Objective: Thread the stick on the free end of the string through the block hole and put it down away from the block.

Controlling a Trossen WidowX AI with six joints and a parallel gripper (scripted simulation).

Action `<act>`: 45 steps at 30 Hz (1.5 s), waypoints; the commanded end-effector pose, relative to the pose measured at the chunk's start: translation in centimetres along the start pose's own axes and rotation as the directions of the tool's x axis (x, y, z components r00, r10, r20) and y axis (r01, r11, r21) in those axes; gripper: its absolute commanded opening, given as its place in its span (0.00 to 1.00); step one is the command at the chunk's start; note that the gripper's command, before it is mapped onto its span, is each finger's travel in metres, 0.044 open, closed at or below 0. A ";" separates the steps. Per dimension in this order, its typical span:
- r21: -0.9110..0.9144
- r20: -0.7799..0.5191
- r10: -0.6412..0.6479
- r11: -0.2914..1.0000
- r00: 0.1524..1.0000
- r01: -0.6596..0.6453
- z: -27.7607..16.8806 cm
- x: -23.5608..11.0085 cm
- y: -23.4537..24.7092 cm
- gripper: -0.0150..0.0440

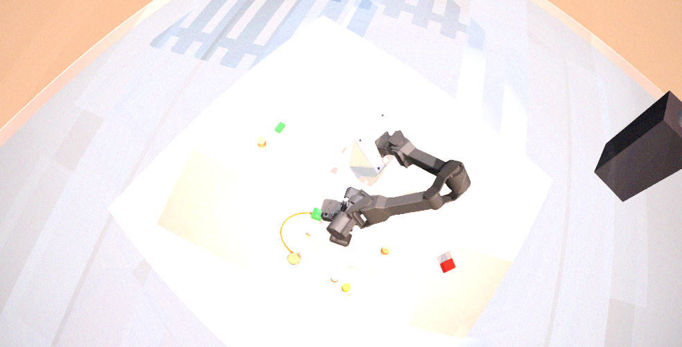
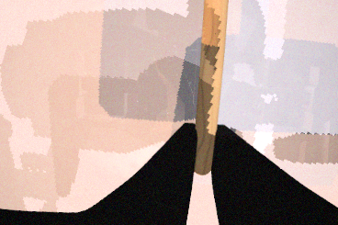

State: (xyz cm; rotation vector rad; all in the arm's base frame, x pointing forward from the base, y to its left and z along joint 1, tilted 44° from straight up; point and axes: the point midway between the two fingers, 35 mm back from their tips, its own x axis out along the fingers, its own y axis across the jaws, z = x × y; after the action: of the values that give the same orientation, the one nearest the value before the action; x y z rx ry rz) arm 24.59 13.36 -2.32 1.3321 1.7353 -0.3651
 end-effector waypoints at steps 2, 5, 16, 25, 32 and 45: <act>0.005 -0.001 0.000 1.000 1.000 0.000 -0.7 -0.1 -0.2 0.25; 0.006 -0.001 0.001 1.000 1.000 -0.001 -1.1 -0.1 -0.2 0.25; 0.007 -0.001 0.006 1.000 1.000 -0.006 -2.7 -0.3 -0.3 0.25; 0.002 -0.001 -0.002 1.000 1.000 0.002 -3.6 -0.1 -0.1 0.25; -0.004 -0.001 -0.014 1.000 1.000 0.014 -4.5 0.7 0.0 0.25; -0.004 -0.001 -0.014 1.000 1.000 0.014 -4.5 0.7 0.0 0.25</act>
State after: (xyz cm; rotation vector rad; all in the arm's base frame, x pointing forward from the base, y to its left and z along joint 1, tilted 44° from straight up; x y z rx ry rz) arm 22.60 16.43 -0.33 1.3262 1.7412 -0.3865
